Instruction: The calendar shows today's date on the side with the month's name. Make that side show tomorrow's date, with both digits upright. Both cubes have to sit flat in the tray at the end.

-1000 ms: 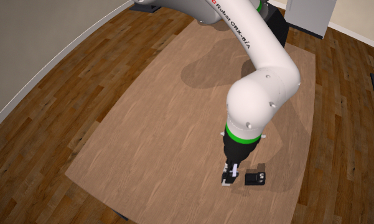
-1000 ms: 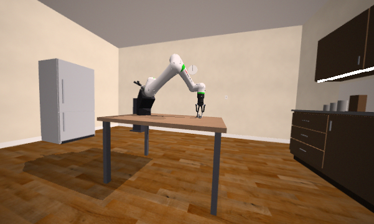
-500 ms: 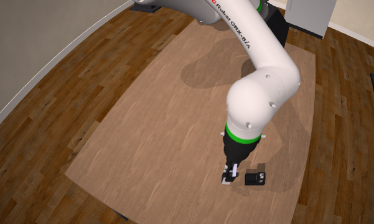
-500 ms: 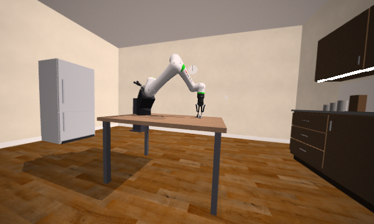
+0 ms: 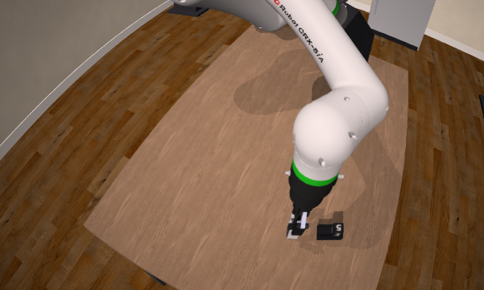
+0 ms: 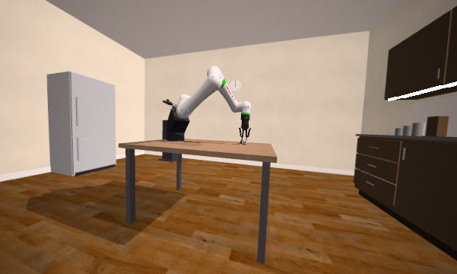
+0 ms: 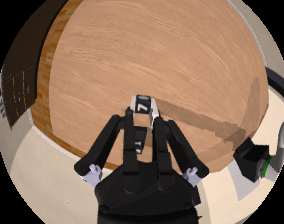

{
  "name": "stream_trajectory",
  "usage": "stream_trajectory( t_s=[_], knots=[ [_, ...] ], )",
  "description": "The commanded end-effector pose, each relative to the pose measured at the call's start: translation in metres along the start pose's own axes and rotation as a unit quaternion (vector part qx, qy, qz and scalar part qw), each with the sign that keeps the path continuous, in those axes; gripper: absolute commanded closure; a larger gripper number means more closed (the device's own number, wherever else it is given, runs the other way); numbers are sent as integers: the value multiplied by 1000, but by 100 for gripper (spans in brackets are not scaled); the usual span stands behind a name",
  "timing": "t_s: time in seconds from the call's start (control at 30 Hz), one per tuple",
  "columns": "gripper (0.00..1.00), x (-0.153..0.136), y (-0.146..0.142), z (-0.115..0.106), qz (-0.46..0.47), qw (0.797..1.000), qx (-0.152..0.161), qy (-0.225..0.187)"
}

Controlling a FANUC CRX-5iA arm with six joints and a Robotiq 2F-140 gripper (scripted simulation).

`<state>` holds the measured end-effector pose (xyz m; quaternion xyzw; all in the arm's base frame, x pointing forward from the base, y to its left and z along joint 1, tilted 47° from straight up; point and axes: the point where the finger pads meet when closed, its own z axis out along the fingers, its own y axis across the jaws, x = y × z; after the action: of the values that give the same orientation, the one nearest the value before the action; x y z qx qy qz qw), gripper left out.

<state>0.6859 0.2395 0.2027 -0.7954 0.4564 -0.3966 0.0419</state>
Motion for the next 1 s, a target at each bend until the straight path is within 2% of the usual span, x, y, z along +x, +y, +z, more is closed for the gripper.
stream_trajectory(
  t_s=[0.0, 0.3, 0.47, 0.53, 0.8, 0.97],
  knots=[
    [76, 0, 0, 0, 0, 1000, 0, 0],
    [76, 0, 0, -2, 0, 1000, 0, 0],
    [76, 0, 0, -22, 0, 1000, 0, 0],
    [76, 0, 0, -22, 0, 1000, 0, 0],
    [76, 0, 0, -79, 0, 1000, 0, 0],
    [76, 0, 0, -99, 0, 1000, 0, 0]
  ],
)
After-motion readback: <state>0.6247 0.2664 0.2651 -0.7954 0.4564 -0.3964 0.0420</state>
